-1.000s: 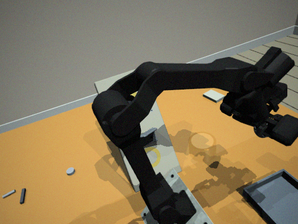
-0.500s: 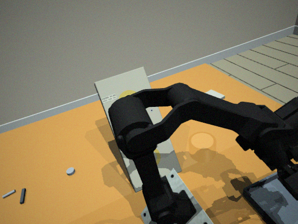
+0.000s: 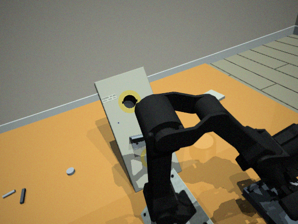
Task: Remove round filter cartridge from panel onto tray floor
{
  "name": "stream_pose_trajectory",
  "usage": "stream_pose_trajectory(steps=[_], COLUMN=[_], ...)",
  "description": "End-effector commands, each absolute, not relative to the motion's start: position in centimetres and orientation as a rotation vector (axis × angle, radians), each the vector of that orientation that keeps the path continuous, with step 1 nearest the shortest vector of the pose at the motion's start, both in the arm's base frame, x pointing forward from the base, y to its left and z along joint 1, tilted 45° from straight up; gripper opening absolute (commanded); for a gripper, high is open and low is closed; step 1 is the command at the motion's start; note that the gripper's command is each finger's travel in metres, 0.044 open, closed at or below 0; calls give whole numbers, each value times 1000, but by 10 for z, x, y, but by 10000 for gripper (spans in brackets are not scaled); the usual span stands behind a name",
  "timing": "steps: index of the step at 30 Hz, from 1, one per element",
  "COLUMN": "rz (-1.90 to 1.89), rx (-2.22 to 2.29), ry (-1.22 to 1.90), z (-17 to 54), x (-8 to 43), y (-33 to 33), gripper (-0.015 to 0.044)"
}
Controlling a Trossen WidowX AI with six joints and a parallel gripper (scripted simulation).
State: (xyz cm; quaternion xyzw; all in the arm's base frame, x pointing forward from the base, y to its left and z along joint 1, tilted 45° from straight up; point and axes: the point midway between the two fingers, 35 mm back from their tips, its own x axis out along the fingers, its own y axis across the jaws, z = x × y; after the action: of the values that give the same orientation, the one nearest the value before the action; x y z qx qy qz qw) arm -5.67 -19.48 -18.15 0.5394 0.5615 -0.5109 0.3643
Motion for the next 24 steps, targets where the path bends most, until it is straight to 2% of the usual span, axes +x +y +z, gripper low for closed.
stream_pose_trajectory(steps=[1, 5, 21, 22, 24], rz=[-1314, -1314, -1310, -1310, -1310], rx=[1384, 1384, 1394, 1394, 1394], ry=[1449, 1449, 1451, 1451, 1450], z=[-193, -198, -195, -195, -194], x=[-58, -58, -57, -57, -57], y=[-180, -174, -176, -176, -178], gripper=[0, 0, 420, 440, 440])
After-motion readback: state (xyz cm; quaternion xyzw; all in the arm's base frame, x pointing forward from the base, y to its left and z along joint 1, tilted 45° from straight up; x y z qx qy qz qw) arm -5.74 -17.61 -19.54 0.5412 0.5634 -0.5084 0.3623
